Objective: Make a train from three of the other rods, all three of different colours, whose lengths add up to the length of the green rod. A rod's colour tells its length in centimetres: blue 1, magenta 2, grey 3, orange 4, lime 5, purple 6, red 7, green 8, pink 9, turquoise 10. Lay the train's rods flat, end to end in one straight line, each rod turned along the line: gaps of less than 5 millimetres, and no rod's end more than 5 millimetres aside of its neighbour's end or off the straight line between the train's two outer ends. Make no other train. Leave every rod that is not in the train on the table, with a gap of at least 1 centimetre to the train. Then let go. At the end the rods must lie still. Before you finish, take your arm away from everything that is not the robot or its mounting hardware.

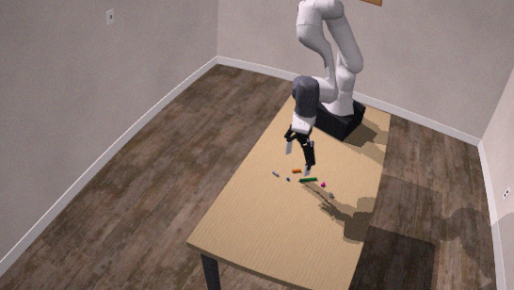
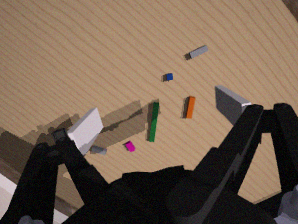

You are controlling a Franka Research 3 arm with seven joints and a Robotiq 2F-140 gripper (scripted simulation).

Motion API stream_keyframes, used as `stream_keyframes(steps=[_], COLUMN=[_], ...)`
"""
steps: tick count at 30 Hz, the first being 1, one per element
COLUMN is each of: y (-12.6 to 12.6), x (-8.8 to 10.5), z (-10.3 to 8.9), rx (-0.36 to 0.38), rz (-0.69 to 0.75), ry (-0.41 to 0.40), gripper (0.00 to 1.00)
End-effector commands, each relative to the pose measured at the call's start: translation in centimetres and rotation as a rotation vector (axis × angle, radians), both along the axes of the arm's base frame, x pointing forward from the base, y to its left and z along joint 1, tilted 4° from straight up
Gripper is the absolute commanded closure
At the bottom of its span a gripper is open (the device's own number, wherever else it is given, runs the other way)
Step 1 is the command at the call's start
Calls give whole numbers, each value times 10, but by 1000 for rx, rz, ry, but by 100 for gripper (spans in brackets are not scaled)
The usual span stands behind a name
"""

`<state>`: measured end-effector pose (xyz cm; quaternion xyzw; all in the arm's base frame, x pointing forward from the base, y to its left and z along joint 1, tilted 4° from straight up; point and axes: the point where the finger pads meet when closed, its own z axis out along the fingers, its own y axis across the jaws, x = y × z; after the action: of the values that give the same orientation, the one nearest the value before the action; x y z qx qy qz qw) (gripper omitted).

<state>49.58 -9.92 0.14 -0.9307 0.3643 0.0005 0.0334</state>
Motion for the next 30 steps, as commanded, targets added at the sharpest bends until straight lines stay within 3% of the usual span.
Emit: stream_keyframes(steps=[1, 30], y=[19, 143], x=[4, 17], z=[-2, -6], rx=[-7, -23], rz=[167, 872], ry=[-2, -46], gripper=[0, 0])
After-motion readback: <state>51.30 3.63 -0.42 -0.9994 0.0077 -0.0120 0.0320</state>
